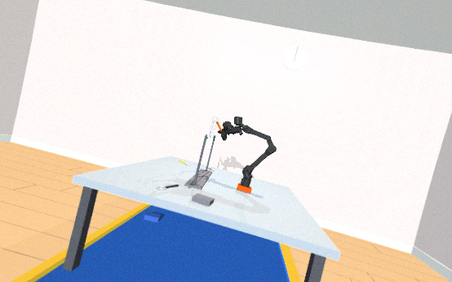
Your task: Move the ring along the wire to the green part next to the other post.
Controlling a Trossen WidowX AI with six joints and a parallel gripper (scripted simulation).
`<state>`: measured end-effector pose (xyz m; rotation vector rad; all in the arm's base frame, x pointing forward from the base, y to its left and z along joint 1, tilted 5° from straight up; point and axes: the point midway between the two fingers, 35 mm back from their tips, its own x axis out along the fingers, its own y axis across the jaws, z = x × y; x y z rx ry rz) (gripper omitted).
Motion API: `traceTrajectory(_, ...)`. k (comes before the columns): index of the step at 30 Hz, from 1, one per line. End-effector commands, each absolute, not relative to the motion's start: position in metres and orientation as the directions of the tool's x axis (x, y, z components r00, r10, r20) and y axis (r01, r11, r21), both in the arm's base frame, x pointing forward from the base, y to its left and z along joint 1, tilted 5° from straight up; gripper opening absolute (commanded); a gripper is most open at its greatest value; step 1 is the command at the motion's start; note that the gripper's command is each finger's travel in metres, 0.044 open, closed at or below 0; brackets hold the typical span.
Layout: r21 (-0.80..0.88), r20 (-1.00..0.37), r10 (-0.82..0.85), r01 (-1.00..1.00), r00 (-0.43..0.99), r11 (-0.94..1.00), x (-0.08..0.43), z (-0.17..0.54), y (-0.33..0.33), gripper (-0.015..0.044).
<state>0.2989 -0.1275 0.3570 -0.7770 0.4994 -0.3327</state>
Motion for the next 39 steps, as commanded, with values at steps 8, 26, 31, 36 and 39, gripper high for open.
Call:
traceTrajectory(8,-0.837,-0.226,-0.502,0.097,0.835,0.538,0.298,0.362,-0.132,-0.0150)
traceTrajectory(26,-0.947,-0.102,-0.534,0.084,0.839,0.311,0.299,0.371,-0.137,-0.0150)
traceTrajectory(31,-0.966,-0.066,-0.538,0.080,0.840,0.244,0.299,0.373,-0.138,-0.0150)
traceTrajectory(36,-0.981,-0.030,-0.539,0.077,0.842,0.176,0.299,0.376,-0.139,-0.0150)
traceTrajectory(39,-0.988,-0.009,-0.538,0.075,0.843,0.134,0.299,0.378,-0.139,-0.0150)
